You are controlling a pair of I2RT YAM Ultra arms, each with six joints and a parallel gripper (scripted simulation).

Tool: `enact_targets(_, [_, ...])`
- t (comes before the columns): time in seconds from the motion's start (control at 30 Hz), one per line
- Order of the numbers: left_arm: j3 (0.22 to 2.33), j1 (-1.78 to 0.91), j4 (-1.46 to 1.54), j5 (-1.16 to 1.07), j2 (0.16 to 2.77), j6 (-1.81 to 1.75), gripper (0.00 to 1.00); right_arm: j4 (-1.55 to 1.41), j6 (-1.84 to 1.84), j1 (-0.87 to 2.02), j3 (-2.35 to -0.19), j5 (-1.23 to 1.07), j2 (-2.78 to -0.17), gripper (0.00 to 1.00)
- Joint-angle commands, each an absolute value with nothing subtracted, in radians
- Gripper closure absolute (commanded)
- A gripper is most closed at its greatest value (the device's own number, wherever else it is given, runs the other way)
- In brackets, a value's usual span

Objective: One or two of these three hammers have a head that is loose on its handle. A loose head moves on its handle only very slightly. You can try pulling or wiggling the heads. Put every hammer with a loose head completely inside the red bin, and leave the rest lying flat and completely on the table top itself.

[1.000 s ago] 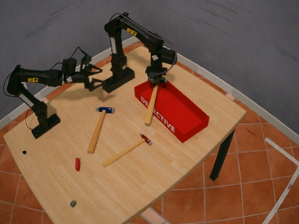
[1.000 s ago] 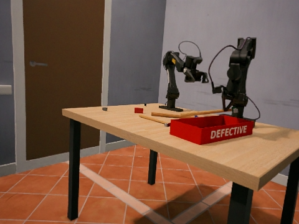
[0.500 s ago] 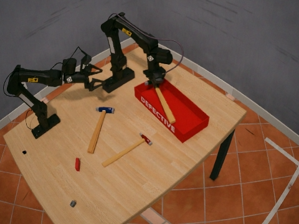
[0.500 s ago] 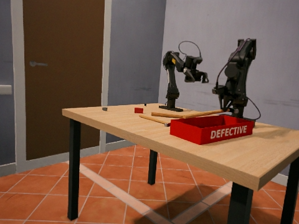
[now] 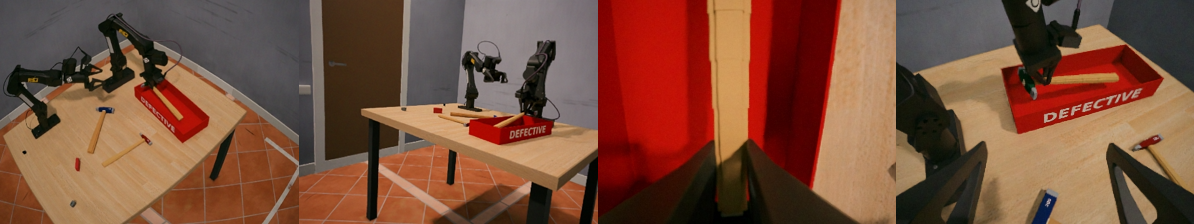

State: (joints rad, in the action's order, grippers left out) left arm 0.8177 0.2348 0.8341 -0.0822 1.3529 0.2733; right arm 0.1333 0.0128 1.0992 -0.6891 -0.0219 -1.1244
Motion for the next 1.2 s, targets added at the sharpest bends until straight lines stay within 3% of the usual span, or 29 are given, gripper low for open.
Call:
enact_targets(0.0, [0.823, 0.235, 0.811, -0.081, 1.309, 0.254, 0.90, 0.139, 0.019, 1.093, -0.678, -0.016, -1.127, 0.00])
enact_targets(0.6, [0.872, 0.239, 0.835, -0.080, 1.330, 0.250, 0.90, 0.139, 0.019, 1.097, -0.690, -0.016, -1.123, 0.00])
enact_targets(1.17, [0.716, 0.238, 0.552, -0.078, 1.387, 0.247, 0.90, 0.139, 0.019, 1.097, -0.690, -0.016, -1.123, 0.00])
